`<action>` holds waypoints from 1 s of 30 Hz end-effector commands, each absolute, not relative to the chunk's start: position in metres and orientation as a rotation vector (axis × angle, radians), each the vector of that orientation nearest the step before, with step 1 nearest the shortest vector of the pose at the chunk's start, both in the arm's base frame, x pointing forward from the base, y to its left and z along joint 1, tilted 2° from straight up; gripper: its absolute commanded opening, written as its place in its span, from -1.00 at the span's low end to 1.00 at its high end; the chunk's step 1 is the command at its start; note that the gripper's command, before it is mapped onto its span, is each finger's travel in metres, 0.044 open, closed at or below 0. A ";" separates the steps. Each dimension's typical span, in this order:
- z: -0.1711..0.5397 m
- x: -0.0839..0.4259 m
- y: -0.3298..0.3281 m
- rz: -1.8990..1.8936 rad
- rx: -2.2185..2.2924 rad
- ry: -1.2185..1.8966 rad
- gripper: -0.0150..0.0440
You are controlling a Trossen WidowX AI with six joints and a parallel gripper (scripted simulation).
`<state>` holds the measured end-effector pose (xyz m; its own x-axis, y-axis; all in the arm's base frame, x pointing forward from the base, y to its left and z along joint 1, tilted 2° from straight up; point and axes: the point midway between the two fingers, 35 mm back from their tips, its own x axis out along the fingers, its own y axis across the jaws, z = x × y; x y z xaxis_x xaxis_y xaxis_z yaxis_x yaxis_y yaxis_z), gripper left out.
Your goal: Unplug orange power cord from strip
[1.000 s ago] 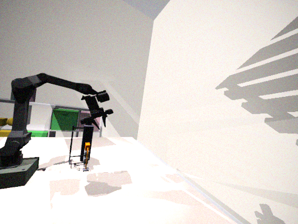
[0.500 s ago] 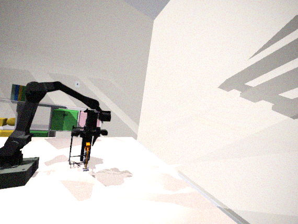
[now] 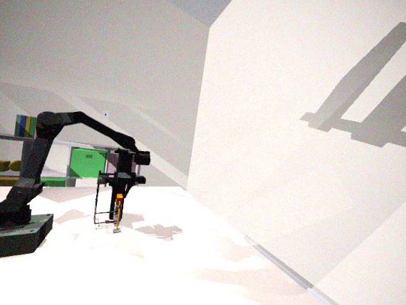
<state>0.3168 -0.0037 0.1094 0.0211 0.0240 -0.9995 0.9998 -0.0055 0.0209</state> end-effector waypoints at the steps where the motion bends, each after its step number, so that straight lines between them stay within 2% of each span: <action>1: 0.109 0.316 0.005 -1.188 1.243 1.213 0.05; 26: 0.098 0.315 0.019 -1.187 1.245 1.215 0.05; 30: 0.101 0.316 0.018 -1.184 1.240 1.213 -0.31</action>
<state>0.3152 0.0182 0.1000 0.0177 0.0267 -0.9995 0.9998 -0.0032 0.0176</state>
